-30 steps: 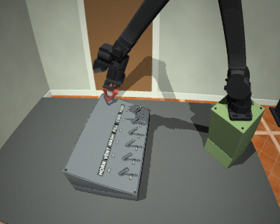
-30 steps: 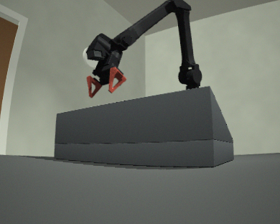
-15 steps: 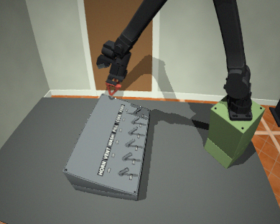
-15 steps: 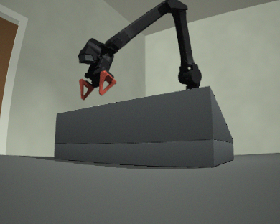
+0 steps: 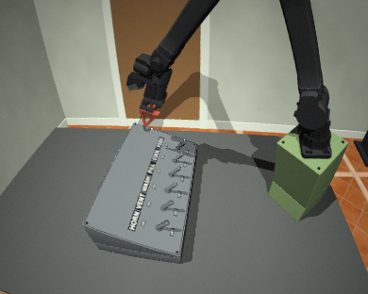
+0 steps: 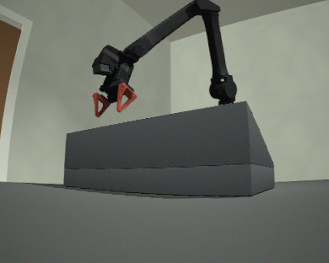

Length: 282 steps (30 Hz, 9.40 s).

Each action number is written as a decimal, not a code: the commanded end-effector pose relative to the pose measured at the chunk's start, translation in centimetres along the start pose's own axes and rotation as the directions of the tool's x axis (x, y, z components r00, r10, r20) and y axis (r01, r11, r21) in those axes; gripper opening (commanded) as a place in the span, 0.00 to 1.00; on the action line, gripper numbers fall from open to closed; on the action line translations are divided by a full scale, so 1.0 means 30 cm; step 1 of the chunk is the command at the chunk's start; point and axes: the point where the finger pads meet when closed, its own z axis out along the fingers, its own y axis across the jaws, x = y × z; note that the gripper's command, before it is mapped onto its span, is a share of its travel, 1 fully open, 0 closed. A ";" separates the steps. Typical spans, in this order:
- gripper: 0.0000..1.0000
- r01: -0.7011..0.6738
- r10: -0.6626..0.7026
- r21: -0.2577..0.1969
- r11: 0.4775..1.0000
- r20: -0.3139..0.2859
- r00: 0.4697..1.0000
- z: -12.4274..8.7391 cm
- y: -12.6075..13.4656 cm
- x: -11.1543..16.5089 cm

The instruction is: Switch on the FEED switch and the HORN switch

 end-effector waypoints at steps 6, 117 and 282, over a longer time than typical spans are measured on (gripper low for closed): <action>1.00 0.010 -0.010 0.009 1.000 0.024 1.000 -0.014 -0.032 -0.066; 0.00 0.010 -0.010 0.010 1.000 0.012 1.000 -0.238 -0.023 0.609; 0.00 0.003 -0.003 0.001 1.000 0.008 1.000 0.203 -0.004 0.617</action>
